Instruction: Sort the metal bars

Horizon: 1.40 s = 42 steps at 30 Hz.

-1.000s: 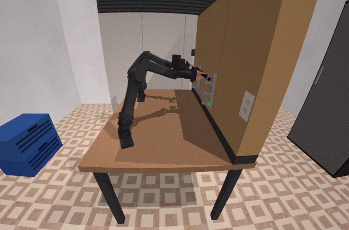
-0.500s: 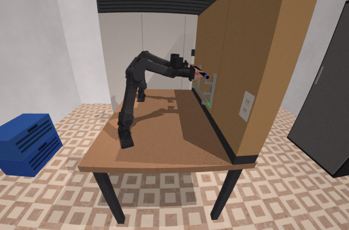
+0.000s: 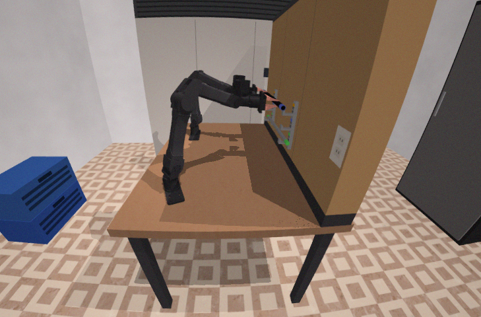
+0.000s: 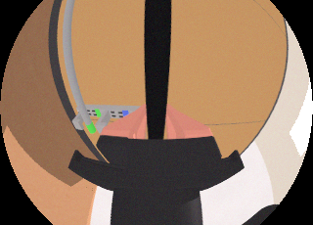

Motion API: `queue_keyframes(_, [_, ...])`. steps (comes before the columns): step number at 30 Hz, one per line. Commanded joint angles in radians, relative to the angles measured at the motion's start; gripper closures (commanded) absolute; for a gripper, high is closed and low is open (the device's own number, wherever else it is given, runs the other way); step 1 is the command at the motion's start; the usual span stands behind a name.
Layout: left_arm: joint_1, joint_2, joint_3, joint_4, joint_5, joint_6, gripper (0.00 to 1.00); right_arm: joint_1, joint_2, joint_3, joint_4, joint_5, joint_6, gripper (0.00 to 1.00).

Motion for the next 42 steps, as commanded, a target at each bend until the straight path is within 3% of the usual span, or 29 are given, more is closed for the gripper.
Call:
queue_keyframes(1, [-0.010,-0.035,-0.003,0.025,-0.017,0.008,1.00,0.006,-0.038,-0.007,0.023,0.018,-0.026,1.00])
queue_keyframes(18, [-0.010,-0.037,0.003,0.018,-0.018,0.008,1.00,0.006,-0.040,0.000,0.015,0.019,-0.027,1.00])
queue_keyframes(42, [-0.010,-0.019,-0.093,0.130,-0.018,0.008,1.00,0.007,-0.026,-0.092,0.119,0.019,-0.026,1.00])
